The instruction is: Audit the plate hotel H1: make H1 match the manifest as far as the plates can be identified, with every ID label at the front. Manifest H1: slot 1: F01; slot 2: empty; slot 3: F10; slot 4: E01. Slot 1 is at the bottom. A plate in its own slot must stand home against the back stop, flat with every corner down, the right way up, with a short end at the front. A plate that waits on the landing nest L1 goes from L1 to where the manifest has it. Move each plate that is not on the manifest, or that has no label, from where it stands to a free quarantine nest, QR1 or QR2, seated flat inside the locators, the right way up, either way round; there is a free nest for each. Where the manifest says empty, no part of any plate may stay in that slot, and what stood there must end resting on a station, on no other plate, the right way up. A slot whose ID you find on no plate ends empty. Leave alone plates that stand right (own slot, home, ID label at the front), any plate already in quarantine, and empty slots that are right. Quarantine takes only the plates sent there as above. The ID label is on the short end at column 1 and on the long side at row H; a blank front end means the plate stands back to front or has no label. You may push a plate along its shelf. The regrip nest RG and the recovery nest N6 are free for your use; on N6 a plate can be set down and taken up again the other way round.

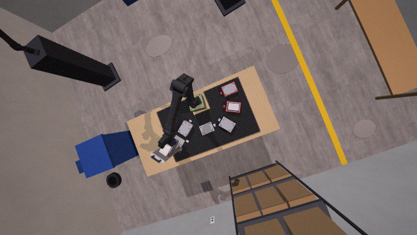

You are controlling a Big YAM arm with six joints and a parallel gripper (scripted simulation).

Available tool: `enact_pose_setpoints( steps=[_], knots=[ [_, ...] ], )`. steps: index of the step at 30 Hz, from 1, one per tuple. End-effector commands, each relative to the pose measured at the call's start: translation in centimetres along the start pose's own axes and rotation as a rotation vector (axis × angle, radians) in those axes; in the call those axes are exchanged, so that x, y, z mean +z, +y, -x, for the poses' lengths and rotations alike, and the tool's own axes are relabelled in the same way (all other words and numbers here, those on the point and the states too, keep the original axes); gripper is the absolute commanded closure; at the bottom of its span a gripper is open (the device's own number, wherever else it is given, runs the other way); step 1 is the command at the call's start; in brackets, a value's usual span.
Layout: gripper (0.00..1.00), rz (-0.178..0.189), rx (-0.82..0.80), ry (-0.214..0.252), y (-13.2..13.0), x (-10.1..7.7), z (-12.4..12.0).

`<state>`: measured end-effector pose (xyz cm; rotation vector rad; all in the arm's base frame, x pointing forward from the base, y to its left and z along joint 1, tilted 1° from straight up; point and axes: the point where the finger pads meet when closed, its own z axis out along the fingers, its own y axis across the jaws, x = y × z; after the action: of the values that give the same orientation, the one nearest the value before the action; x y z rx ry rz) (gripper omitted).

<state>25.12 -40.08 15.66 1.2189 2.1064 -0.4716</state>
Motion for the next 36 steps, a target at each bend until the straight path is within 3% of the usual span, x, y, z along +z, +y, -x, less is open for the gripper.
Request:
enact_pose_setpoints(
  steps=[1, 3, 36],
  knots=[
    [0.14, 0.0, -0.002, -0.093, -0.2, -2.2, 4.7],
    [0.14, -0.001, -0.003, -0.038, -0.3, -1.5, 1.2],
    [0.14, 0.007, -0.002, -0.032, 0.4, -4.1, -1.8]
  ],
)
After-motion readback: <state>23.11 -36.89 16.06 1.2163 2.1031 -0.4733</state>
